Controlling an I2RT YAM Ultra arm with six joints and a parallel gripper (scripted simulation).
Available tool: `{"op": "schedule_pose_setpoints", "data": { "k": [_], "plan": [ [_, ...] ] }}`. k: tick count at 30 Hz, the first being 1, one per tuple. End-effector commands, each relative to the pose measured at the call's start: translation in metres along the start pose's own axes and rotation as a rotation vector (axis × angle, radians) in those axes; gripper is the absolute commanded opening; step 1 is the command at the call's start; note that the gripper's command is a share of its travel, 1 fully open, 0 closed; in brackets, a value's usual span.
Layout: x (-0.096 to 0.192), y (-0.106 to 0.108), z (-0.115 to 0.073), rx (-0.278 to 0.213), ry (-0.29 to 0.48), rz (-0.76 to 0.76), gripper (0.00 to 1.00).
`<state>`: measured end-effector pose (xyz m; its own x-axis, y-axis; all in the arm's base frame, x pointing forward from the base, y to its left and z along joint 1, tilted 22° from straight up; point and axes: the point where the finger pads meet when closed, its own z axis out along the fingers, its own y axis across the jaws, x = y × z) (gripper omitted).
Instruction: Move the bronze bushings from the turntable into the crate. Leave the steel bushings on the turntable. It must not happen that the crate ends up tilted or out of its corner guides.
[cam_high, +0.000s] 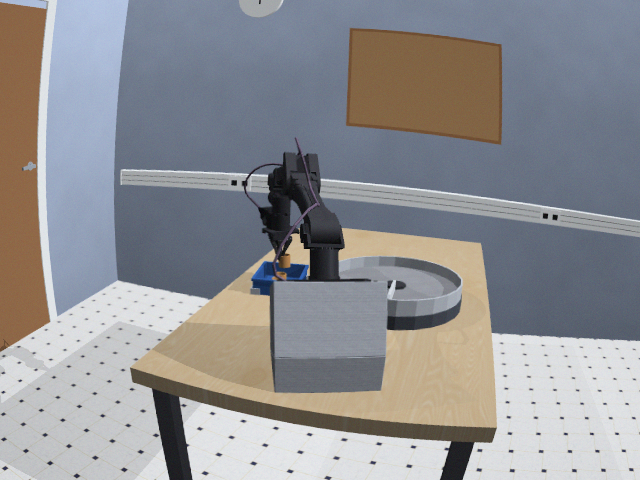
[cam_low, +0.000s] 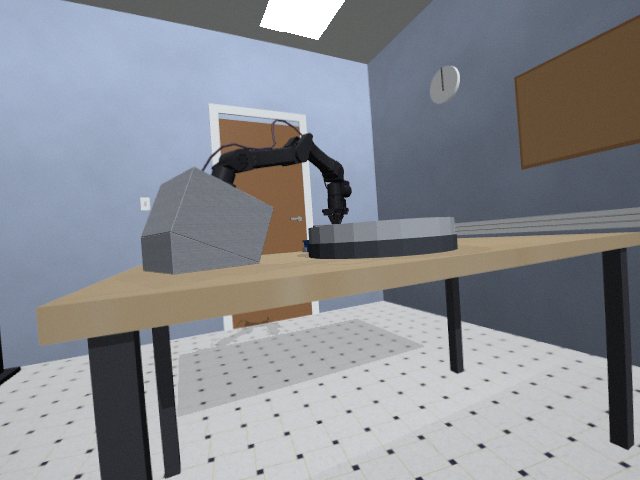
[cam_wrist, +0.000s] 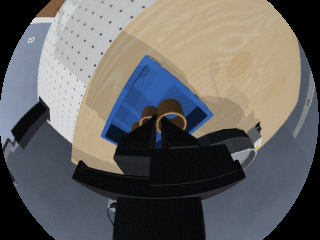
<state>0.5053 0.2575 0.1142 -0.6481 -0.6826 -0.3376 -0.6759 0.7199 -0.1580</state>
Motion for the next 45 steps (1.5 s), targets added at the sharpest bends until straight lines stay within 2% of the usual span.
{"op": "schedule_pose_setpoints", "data": {
  "k": [1,22,24,27,29,35,40,42,45],
  "plan": [
    [-0.006,0.007,-0.006,-0.003,-0.011,-0.007,0.0],
    [-0.006,0.007,-0.003,-0.003,-0.011,-0.008,0.0],
    [-0.011,0.006,-0.002,0.002,-0.029,-0.007,0.0],
    [-0.012,0.005,0.002,0.005,-0.036,-0.007,0.0],
    [-0.001,0.01,0.016,-0.008,0.004,-0.009,0.0],
    [-0.004,0.009,0.02,-0.005,-0.007,-0.009,0.0],
    [-0.001,0.011,0.032,-0.008,0.004,-0.01,0.0],
    [-0.007,0.009,0.03,-0.002,-0.016,-0.009,0.0],
    [-0.001,0.011,0.039,-0.008,0.003,-0.01,0.0]
  ]
}}
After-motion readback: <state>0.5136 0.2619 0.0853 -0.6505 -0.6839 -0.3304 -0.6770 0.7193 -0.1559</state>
